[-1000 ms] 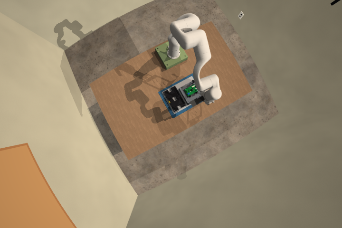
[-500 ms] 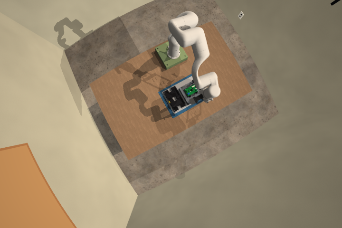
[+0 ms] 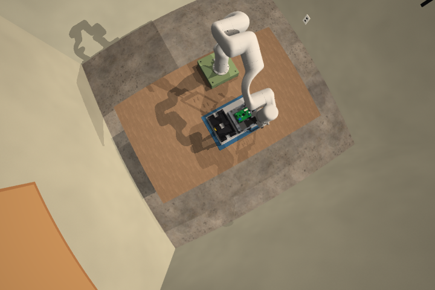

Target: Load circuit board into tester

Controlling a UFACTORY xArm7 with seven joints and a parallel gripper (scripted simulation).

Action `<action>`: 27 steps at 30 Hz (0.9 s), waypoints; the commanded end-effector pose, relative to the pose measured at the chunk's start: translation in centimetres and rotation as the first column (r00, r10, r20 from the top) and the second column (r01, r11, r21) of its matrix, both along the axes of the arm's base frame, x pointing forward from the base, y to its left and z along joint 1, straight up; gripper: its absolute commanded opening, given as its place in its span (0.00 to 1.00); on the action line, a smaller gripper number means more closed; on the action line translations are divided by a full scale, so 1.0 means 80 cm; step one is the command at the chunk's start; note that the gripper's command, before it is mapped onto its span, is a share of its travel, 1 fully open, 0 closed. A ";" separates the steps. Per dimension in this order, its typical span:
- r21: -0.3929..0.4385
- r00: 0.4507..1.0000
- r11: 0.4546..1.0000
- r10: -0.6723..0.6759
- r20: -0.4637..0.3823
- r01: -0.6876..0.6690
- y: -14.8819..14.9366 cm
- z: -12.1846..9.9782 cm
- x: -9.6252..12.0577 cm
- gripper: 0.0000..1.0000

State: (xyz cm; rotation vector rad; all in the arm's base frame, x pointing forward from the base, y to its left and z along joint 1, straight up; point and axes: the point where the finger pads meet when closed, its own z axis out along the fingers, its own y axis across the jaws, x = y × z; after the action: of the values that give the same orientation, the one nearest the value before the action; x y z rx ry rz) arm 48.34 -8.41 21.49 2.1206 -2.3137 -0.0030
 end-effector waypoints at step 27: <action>-0.001 1.000 1.000 0.000 0.005 0.000 0.005 -0.012 -0.059 0.00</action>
State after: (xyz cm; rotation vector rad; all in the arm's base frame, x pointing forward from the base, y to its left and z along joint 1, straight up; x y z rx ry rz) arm 44.32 -8.07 20.64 2.1212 -2.3139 -0.0029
